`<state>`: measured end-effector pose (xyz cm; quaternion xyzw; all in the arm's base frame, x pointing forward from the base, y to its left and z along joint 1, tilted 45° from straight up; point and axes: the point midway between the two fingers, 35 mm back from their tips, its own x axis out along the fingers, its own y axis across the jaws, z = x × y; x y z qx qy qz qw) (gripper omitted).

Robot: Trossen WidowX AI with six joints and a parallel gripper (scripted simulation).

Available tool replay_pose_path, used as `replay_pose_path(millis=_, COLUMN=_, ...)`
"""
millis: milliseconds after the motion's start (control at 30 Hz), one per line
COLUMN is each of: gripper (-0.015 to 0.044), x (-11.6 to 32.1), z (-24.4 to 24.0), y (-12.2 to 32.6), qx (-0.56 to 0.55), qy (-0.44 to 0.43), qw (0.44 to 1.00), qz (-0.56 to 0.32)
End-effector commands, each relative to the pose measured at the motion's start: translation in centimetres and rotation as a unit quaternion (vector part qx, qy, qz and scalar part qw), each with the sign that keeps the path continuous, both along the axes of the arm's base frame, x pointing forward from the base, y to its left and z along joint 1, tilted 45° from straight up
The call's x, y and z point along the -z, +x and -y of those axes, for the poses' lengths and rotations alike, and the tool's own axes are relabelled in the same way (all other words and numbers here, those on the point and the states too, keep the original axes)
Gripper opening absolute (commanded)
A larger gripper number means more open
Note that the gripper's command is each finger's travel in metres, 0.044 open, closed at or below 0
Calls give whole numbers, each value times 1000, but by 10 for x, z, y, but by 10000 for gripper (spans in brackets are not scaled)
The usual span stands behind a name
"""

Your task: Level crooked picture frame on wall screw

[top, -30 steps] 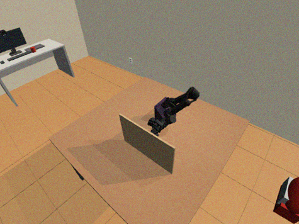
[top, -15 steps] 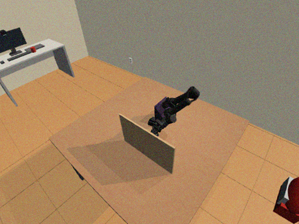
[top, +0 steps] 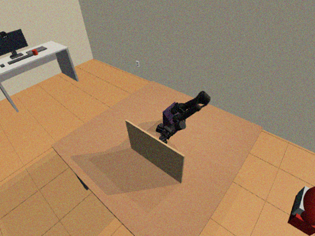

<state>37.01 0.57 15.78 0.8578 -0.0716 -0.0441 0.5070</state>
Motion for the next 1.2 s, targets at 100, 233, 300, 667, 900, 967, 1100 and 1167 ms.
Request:
replay_pose_path(millis=100, gripper=0, x=-2, z=3, y=0, qx=6, qy=-1, qw=1000, qz=4)
replay_pose_path(millis=233, gripper=0, x=-1, z=3, y=0, qx=6, qy=-1, qw=1000, qz=4)
replay_pose_path(millis=300, gripper=0, x=-1, z=3, y=0, qx=6, qy=-1, qw=1000, qz=4)
replay_pose_path(millis=667, gripper=0, x=-1, z=5, y=0, qx=6, qy=-1, qw=1000, qz=4)
replay_pose_path(millis=900, gripper=0, x=0, z=6, y=-1, qx=6, qy=-1, qw=1000, qz=4)
replay_pose_path(millis=967, gripper=0, x=0, z=7, y=-1, qx=6, qy=-1, qw=1000, qz=4)
replay_pose_path(millis=1100, gripper=0, x=2, z=8, y=-1, qx=6, qy=-1, qw=1000, qz=4)
replay_pose_path(millis=1167, gripper=0, x=2, z=8, y=-1, qx=6, qy=-1, qw=1000, qz=4)
